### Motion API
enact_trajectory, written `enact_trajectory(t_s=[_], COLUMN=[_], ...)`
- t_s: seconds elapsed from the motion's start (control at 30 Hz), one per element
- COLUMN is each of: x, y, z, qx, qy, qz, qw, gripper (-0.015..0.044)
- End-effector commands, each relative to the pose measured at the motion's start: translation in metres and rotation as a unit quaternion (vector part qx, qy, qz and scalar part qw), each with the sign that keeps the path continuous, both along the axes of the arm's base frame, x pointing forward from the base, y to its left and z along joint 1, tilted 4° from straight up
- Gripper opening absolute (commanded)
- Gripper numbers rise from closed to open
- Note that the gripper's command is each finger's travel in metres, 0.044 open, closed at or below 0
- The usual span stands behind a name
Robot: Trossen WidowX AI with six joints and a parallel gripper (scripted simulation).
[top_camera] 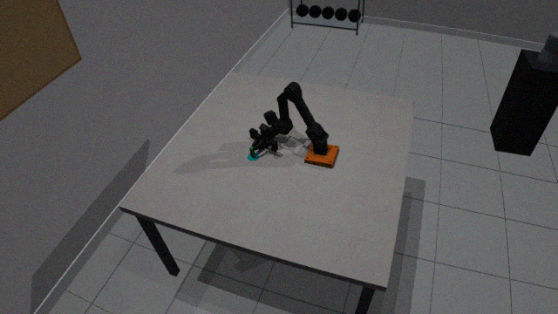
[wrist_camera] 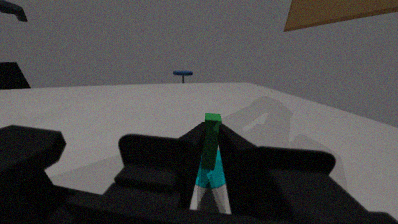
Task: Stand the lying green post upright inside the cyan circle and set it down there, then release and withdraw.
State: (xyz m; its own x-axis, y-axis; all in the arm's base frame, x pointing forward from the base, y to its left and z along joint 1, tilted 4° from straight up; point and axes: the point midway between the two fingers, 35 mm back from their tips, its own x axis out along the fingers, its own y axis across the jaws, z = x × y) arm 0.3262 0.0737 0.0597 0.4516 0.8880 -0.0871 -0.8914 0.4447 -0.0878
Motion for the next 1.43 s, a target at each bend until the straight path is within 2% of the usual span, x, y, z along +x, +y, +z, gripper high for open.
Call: enact_trajectory(t_s=[0.0,0.1,0.57,0.6,1.27,1.4], x=[0.001,0.001,0.001,0.001,-0.005,-0.001], y=[0.000,0.000,0.000,0.000,0.002,0.003], z=[-0.001,-0.001,-0.001,-0.001,0.086,0.089], qx=[0.000,0.000,0.000,0.000,0.000,-0.003], qy=[0.001,0.001,0.001,0.001,-0.002,0.006], qz=[-0.001,-0.001,-0.001,-0.001,0.001,-0.004], qw=[1.000,1.000,1.000,1.000,1.000,1.000], gripper=[0.0023,0.0023,0.0390,0.0400,0.0400,0.0400])
